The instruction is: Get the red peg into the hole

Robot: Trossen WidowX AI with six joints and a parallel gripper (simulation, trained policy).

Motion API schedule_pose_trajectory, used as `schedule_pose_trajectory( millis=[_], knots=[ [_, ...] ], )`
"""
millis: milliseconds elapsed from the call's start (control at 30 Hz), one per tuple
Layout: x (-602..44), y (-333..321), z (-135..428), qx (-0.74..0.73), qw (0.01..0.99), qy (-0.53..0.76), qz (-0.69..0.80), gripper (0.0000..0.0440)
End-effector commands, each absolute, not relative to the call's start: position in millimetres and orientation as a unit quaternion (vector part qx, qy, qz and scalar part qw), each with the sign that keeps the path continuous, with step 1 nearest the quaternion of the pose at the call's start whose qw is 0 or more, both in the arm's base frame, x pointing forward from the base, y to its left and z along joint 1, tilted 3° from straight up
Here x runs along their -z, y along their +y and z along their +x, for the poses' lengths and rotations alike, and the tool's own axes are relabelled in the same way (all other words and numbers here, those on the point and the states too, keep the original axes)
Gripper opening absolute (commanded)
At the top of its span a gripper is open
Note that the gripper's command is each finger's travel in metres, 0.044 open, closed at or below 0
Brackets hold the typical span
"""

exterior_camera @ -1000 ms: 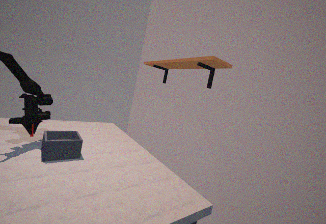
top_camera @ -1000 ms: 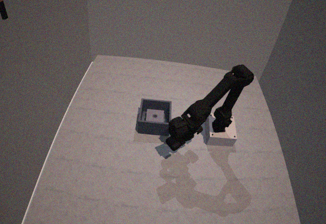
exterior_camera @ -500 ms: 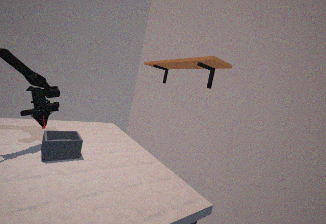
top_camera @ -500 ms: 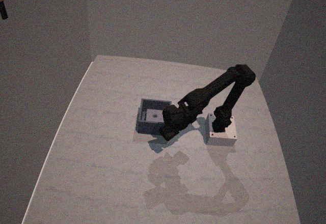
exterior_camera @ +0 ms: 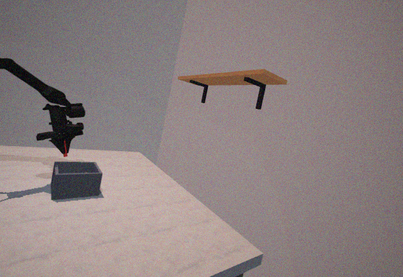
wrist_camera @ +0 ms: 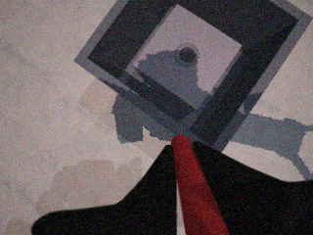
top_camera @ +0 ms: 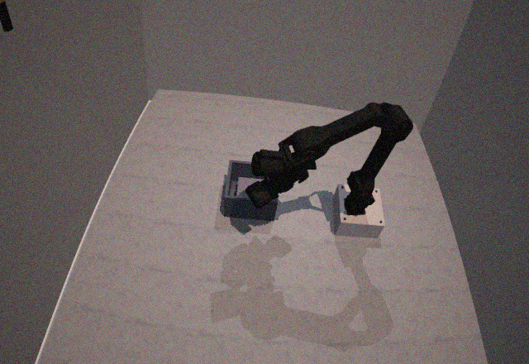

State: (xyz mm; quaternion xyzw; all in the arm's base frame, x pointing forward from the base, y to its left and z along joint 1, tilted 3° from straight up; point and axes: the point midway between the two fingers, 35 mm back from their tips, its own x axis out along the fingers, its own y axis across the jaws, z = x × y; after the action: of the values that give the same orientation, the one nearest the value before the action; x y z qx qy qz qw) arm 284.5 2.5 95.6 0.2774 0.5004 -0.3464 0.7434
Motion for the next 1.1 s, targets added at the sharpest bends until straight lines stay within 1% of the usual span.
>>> schedule_pose_trajectory(
  millis=[0,567,1000,1067],
  knots=[
    [-96.0,-13.2,293.4,0.354,0.741,0.495,0.282,0.0000],
    [-80.2,-66.1,317.5,0.381,0.722,0.483,0.315,0.0003],
    [-50.8,-81.9,325.1,0.385,0.700,0.504,0.327,0.0001],
    [-45.1,-83.1,325.0,0.385,0.698,0.510,0.325,0.0012]
  ],
)
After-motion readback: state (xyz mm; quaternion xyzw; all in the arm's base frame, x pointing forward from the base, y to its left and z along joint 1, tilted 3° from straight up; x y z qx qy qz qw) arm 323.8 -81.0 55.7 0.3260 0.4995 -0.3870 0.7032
